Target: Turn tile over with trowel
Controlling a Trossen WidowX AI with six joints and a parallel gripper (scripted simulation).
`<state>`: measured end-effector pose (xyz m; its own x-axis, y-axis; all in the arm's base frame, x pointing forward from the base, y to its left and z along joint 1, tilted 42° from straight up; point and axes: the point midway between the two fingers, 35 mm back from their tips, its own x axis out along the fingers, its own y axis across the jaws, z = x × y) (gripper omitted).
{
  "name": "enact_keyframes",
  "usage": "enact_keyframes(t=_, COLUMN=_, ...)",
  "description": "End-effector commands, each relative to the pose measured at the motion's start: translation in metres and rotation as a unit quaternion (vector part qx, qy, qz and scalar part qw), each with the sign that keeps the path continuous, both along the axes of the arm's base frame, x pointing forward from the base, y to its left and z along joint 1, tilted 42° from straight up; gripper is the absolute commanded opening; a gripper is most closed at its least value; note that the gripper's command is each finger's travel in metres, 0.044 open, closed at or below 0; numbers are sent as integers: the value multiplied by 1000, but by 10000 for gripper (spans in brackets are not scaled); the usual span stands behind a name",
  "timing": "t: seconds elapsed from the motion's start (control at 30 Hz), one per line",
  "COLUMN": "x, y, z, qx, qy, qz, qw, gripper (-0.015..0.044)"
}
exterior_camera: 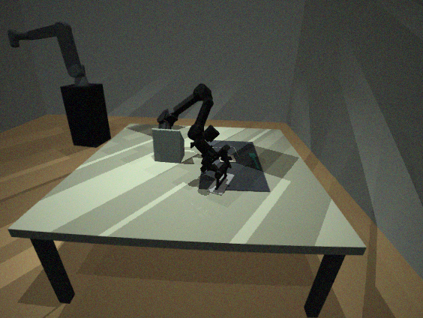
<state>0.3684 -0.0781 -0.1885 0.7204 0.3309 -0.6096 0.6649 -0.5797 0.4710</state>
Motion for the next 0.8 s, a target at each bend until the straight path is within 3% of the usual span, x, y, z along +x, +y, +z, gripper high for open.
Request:
enact_keyframes(t=0.0, x=4, y=3, z=-4, qx=1, qy=2, qz=-2, qw=1000, gripper=300)
enact_keyframes(t=0.17, x=8, y=5, z=-8, qx=2, qy=2, qz=-2, qw=1000, gripper=300)
enact_keyframes(t=0.37, x=8, y=5, z=-8, qx=2, qy=2, qz=-2, qw=1000, gripper=143)
enact_keyframes(t=0.77, x=8, y=5, z=-8, qx=2, qy=2, qz=-2, qw=1000, gripper=62)
